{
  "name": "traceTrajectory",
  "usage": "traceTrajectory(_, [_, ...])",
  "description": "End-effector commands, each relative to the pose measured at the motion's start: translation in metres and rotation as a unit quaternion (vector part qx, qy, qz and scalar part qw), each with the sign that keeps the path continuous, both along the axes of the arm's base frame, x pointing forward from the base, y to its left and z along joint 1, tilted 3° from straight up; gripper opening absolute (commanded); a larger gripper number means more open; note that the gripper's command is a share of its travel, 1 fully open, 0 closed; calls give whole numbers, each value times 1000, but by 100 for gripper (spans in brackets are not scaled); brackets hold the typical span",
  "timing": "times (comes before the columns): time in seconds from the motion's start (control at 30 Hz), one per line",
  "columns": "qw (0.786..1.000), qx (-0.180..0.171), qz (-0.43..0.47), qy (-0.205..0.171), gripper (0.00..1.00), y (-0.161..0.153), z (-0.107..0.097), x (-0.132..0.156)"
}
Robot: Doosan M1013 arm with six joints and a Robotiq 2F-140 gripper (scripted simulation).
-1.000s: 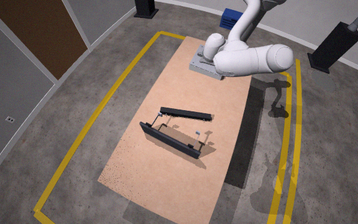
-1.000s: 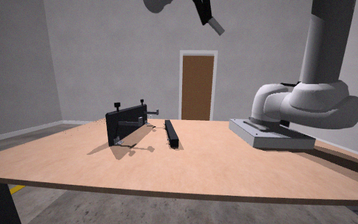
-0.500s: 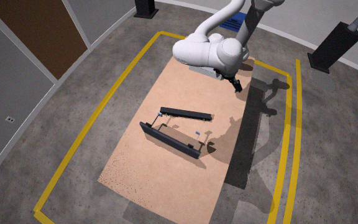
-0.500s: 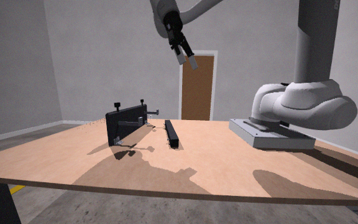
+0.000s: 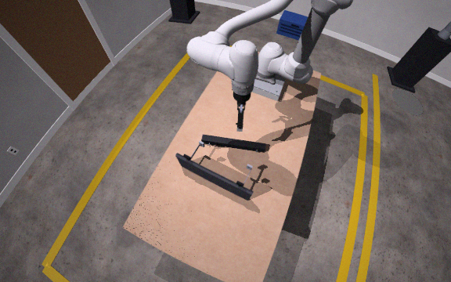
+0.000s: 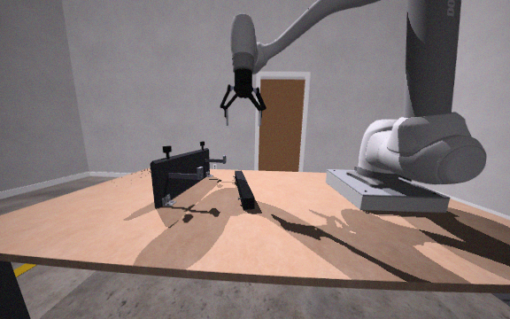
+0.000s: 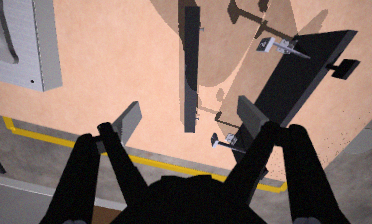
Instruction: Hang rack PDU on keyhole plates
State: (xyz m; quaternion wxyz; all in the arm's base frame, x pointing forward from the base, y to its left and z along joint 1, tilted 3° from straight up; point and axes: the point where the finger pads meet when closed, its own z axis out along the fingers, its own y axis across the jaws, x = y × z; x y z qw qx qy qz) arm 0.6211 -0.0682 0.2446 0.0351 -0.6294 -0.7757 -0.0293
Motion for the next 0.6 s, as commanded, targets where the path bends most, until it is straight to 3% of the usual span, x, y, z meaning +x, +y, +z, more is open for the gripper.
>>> traceTrajectory(0.0, [999,-15,-34,-12,100,-18,-8,7])
traceTrajectory(0.13, [999,-15,-34,-12,100,-18,-8,7])
traceTrajectory(0.17, [999,-15,-34,-12,55,-18,-8,7])
traceTrajectory(0.57, [999,-15,-34,-12,55,-18,-8,7])
